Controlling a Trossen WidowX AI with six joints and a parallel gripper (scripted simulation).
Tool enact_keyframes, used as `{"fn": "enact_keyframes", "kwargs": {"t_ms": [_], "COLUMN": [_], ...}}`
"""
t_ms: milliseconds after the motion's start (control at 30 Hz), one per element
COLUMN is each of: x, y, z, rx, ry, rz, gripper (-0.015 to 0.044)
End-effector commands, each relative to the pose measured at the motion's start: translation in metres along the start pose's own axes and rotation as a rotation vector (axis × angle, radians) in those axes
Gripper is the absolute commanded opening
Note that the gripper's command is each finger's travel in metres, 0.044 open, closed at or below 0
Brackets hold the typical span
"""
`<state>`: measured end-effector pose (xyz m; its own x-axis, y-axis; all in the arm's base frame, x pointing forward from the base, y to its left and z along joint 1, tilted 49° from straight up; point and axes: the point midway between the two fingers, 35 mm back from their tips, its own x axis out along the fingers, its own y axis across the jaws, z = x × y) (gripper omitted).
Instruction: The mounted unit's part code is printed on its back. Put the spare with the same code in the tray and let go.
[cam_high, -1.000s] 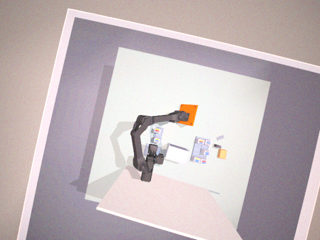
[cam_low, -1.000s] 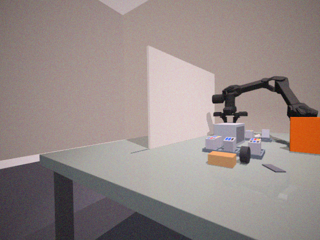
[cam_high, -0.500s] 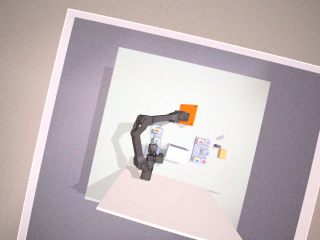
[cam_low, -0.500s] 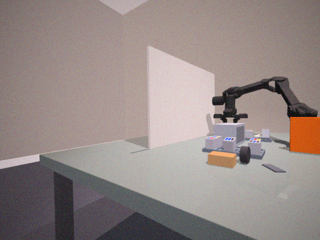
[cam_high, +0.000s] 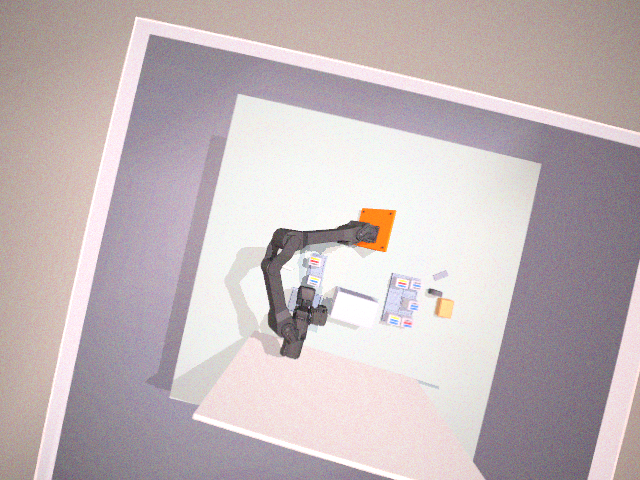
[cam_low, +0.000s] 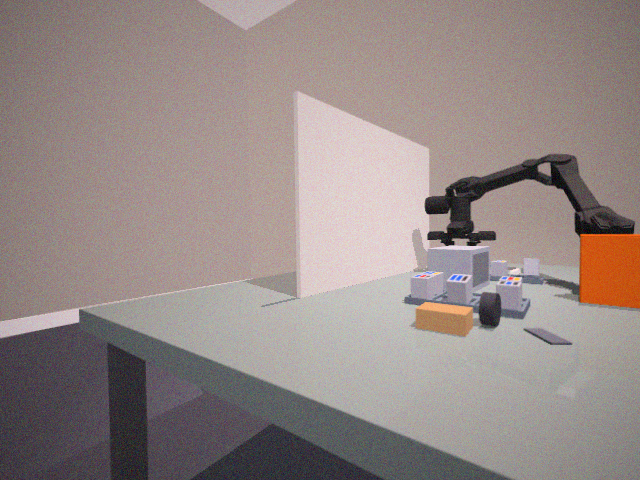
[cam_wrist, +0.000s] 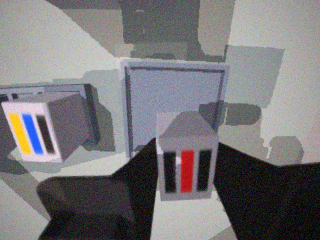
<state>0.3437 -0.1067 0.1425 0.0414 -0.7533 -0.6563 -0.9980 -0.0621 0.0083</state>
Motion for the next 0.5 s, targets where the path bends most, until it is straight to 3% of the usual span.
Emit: {"fn": "enact_keyframes", "kwargs": {"t_ms": [0, 467], "x": [0.004, 0.014], "y": [0.001, 0.003], "z": [0.000, 0.000], "rx": [-0.009, -0.008], "ry": [0.006, 0.009], "rz": [0.001, 0.002], "gripper": [0.0000, 0.0000]}}
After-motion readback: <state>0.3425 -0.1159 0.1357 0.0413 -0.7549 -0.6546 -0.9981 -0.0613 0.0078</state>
